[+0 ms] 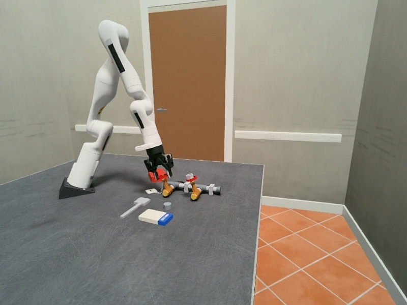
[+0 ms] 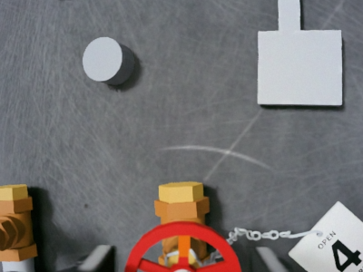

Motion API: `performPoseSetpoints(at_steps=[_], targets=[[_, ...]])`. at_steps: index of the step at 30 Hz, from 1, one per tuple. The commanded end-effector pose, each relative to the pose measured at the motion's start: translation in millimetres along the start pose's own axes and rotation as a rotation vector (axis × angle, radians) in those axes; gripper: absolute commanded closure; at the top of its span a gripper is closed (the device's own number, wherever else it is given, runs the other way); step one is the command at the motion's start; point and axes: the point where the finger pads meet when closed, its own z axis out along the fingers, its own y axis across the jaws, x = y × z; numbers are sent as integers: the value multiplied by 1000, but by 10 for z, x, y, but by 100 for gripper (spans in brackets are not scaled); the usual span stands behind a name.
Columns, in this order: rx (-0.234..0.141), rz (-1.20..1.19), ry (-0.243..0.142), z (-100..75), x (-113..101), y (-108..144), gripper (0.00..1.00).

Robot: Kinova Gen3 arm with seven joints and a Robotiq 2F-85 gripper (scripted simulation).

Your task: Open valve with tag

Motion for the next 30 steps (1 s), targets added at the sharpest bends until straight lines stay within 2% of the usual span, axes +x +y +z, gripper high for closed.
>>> performPoseSetpoints(at_steps=[1, 30], targets=[[1, 0, 0, -1, 1, -4, 0], [1, 18, 0, -1, 1, -4, 0]])
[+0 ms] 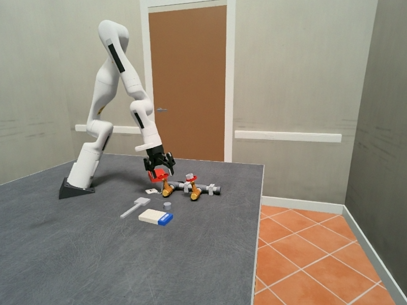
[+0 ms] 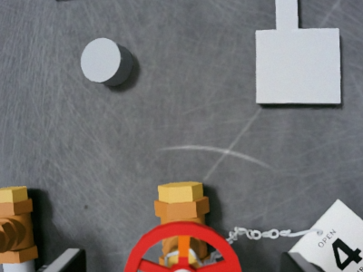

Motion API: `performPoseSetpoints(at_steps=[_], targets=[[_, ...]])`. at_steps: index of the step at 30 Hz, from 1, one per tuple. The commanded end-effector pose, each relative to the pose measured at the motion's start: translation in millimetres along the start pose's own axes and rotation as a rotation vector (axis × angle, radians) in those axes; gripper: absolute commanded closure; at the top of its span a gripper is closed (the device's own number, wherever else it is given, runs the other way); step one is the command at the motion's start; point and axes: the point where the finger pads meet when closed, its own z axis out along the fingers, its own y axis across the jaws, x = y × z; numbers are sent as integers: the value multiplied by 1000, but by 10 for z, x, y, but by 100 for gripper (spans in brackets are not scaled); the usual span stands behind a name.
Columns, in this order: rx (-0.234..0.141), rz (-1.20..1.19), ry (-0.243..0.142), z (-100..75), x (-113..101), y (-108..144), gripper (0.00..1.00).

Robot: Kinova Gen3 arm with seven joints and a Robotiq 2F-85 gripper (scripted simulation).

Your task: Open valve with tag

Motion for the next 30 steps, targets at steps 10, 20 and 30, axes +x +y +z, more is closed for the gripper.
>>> performPoseSetpoints(at_steps=[10, 20, 30], targets=[[1, 82, 0, -1, 1, -3, 0], [1, 290, 0, -1, 1, -3, 0], [1, 530, 0, -1, 1, -3, 0]])
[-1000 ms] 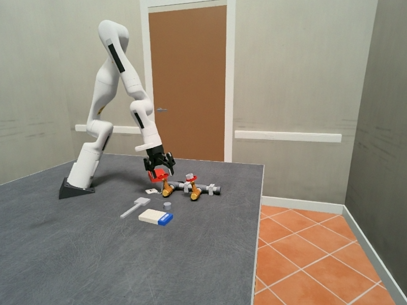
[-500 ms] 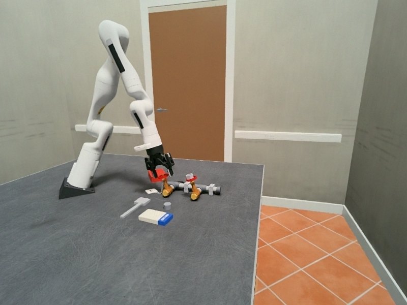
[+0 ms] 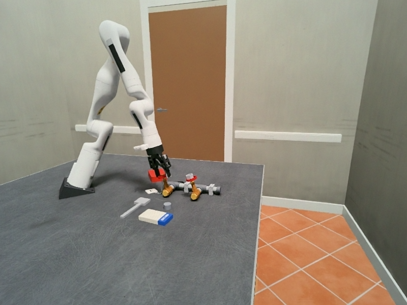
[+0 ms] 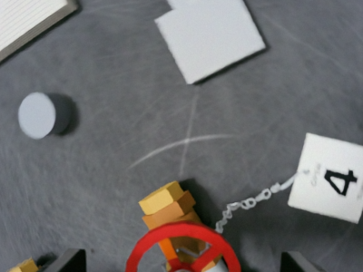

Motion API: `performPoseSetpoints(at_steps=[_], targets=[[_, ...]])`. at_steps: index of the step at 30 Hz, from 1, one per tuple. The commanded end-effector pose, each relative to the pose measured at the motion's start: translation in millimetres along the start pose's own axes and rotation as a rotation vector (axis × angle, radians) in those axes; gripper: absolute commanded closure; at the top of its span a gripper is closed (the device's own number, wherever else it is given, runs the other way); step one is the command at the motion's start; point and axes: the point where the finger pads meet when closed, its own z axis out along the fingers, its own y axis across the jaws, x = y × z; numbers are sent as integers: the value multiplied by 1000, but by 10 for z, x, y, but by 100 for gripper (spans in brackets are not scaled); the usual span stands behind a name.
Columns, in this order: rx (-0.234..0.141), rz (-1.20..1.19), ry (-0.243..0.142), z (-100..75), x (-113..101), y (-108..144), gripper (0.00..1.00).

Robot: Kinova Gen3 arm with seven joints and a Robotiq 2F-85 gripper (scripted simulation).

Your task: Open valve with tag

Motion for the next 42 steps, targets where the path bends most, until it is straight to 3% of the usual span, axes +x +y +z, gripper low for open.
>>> performPoseSetpoints(at_steps=[1, 42], targets=[[1, 84, 1, -1, -1, -3, 0], [2, 1455, 0, -1, -1, -3, 0]])
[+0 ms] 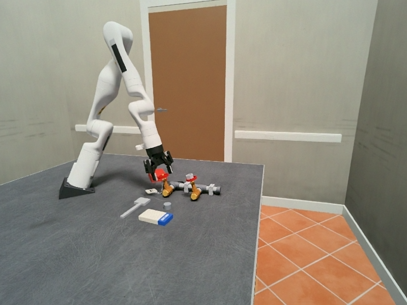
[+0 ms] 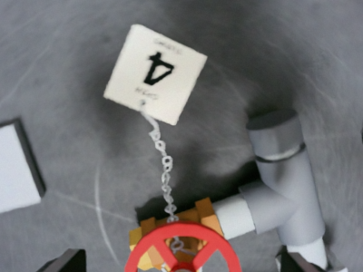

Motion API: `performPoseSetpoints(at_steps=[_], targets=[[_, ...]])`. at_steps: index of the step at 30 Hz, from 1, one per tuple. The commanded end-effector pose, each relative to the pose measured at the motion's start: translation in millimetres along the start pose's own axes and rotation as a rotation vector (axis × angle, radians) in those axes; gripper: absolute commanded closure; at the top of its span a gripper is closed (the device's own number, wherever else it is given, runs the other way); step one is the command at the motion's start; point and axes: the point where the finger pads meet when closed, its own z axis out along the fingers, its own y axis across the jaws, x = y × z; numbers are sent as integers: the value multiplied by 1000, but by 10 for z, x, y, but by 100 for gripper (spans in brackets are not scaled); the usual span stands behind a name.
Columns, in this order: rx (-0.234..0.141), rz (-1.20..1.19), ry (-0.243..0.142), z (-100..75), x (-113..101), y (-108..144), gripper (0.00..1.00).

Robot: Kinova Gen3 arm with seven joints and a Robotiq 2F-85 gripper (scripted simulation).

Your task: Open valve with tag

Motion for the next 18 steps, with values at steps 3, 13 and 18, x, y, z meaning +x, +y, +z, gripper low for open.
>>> performPoseSetpoints(at_steps=[3, 13, 18], targets=[[4, 104, 1, -1, -3, 0, 0], [4, 446, 0, -1, -3, 0, 0], [4, 567, 0, -1, -3, 0, 0]])
